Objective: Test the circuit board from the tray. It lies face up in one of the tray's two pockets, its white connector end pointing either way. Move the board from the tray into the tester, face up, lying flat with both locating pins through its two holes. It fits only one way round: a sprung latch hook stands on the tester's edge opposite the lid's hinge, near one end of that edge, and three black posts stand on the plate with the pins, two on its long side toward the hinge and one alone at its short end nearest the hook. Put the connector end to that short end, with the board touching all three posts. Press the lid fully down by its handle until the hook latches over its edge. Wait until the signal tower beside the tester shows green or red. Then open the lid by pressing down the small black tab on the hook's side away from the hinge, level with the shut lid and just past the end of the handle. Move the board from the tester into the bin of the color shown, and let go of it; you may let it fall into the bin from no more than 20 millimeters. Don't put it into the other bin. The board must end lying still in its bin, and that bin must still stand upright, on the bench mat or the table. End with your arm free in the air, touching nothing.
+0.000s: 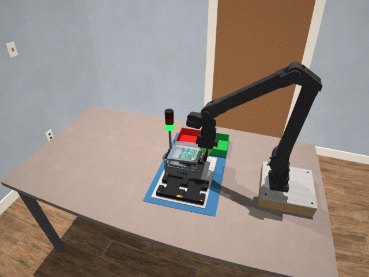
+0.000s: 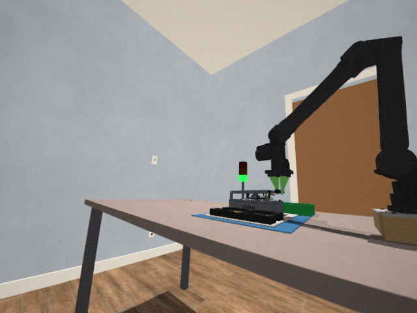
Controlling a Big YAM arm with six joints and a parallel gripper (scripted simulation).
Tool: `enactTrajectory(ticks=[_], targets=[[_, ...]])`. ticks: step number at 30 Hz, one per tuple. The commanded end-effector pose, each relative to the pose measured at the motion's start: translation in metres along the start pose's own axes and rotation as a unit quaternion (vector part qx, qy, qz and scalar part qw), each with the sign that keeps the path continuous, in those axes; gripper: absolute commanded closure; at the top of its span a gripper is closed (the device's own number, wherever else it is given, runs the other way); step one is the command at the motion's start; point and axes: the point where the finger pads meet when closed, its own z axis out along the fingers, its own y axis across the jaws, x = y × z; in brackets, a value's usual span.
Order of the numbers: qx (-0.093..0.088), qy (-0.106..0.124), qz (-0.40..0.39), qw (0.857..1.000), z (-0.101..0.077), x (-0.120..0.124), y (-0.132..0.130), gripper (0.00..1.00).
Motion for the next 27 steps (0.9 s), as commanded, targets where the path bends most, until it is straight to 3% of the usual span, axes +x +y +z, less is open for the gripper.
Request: enactTrajectory(ticks=[1, 27], targets=[[-0.035, -0.005, -0.002, 0.999, -0.039, 0.000, 0.025, 1.00], [-0.038, -0.005, 0.000, 0.999, -0.095, 0.001, 0.038, 1.00]])
